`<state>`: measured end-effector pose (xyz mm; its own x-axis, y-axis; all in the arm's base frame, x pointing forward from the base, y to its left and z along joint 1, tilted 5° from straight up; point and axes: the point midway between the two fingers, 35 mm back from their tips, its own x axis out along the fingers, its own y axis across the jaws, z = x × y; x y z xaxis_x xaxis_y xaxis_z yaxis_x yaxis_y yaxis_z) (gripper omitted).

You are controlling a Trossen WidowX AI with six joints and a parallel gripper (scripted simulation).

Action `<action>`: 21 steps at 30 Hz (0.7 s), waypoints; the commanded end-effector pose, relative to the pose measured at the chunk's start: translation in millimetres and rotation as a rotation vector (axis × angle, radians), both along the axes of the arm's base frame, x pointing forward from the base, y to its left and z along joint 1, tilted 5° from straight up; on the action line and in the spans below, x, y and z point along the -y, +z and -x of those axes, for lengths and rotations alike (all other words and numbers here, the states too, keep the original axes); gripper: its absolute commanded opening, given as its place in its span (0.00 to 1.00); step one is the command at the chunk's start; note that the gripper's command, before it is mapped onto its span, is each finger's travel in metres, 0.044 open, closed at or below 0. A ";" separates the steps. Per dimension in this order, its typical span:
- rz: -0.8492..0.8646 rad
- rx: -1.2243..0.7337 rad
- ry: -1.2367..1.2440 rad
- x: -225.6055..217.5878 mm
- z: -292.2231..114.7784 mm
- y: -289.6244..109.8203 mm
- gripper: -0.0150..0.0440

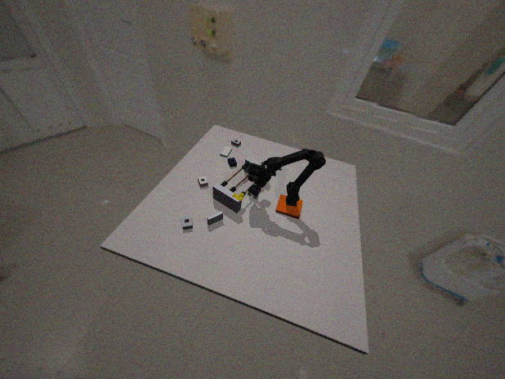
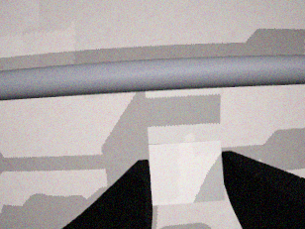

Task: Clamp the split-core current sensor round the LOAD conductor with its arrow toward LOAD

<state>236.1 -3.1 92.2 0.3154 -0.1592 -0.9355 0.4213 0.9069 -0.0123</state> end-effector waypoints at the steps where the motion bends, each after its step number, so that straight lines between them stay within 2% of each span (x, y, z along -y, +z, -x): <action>1: -0.003 -0.001 0.003 -1.7 1.6 1.3 0.25; 12: -0.006 -0.006 0.004 -22.6 41.2 -2.7 0.25; 16: -0.006 -0.007 0.005 -23.6 44.0 -3.4 0.25; 21: -0.010 -0.012 0.011 -23.5 40.7 -3.4 0.48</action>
